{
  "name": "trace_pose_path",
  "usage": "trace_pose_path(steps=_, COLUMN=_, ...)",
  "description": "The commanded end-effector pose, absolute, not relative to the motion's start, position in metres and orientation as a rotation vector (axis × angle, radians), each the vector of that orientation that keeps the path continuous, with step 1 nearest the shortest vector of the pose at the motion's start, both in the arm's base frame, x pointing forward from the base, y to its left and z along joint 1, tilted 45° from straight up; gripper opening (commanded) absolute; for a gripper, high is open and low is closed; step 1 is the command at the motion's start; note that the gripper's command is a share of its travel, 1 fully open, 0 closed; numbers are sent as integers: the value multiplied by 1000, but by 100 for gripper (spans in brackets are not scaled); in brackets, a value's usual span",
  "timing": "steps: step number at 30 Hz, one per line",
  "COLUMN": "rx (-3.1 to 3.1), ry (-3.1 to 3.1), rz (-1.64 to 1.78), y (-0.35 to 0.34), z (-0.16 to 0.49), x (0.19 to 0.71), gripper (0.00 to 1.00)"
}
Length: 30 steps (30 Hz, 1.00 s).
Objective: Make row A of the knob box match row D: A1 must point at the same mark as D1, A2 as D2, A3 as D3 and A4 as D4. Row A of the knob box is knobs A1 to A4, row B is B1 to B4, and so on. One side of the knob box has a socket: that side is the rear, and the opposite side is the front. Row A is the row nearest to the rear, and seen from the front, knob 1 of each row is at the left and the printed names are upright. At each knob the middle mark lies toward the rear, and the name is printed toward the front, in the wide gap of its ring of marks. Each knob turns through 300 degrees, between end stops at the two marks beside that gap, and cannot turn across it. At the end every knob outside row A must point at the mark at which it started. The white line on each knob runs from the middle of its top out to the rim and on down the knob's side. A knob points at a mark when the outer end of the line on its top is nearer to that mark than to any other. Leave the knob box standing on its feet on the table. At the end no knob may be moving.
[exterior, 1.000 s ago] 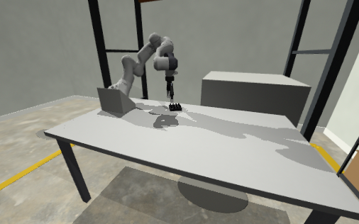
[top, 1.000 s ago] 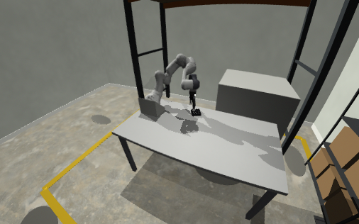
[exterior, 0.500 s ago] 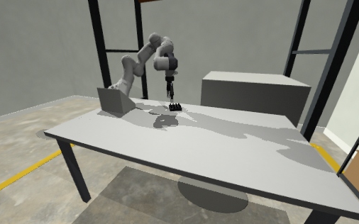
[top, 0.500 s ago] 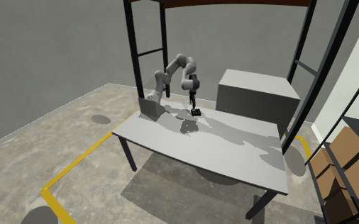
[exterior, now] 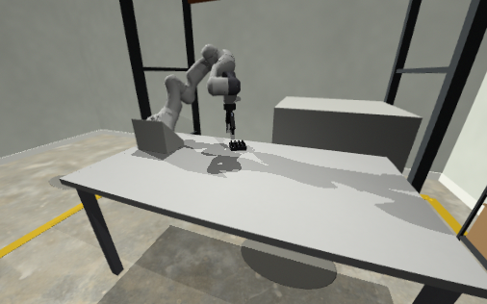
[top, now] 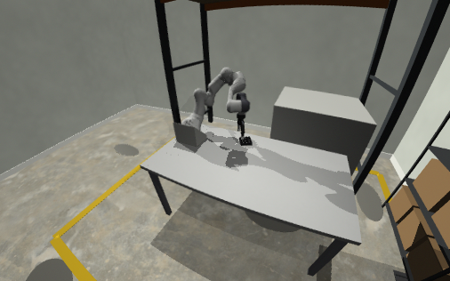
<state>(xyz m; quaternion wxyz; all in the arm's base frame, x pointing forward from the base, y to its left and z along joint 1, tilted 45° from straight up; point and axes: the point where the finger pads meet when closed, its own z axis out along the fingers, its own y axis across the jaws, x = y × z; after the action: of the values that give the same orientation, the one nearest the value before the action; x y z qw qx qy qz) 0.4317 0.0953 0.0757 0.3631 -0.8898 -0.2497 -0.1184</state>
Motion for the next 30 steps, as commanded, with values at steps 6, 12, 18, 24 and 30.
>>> trace_pose_path(steps=6, rx=-2286, ry=-649, rz=-309, y=92, z=73, x=422, gripper=100)
trace_pose_path(steps=12, rx=-2286, ry=-649, rz=-309, y=88, z=69, x=411, gripper=100)
trace_pose_path(steps=18, rx=-2286, ry=-649, rz=-309, y=86, z=66, x=404, gripper=100)
trace_pose_path(steps=24, rx=-2286, ry=-649, rz=-309, y=83, z=62, x=394, gripper=100)
trace_pose_path(steps=30, rx=-2286, ry=-649, rz=-309, y=81, z=60, x=389, gripper=100)
